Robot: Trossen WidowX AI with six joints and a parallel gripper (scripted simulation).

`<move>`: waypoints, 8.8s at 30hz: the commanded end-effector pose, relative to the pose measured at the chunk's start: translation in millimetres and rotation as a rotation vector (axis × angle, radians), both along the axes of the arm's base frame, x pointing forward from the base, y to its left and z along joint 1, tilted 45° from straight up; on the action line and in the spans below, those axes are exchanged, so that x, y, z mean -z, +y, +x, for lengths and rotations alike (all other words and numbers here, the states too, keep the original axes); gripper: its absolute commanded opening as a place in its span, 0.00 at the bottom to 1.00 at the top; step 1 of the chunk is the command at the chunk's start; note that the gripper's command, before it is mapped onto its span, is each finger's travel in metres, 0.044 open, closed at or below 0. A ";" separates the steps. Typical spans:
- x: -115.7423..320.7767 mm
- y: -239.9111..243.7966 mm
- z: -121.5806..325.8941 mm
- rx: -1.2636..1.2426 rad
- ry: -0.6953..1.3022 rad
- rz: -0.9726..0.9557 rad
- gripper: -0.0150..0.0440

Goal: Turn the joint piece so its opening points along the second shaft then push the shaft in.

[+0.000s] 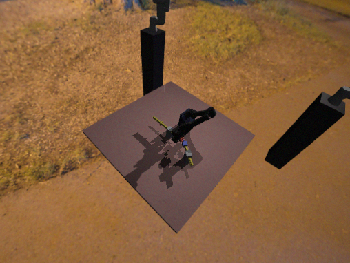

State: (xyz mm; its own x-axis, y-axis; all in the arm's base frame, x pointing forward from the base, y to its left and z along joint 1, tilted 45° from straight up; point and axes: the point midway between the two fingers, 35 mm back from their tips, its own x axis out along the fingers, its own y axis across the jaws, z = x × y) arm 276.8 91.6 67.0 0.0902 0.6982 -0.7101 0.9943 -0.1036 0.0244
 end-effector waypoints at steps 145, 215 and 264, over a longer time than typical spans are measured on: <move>-21.0 -135.9 -14.5 -0.115 -0.183 0.340 1.00; 147.8 -305.1 -32.2 -1.123 -1.070 -0.161 1.00; 198.4 -258.2 -23.9 -0.086 0.070 -0.014 1.00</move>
State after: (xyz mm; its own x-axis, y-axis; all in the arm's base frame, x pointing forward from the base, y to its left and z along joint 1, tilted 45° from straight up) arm 254.0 -171.5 -126.5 -0.0027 0.6905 -0.7233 0.9985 0.0416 0.0360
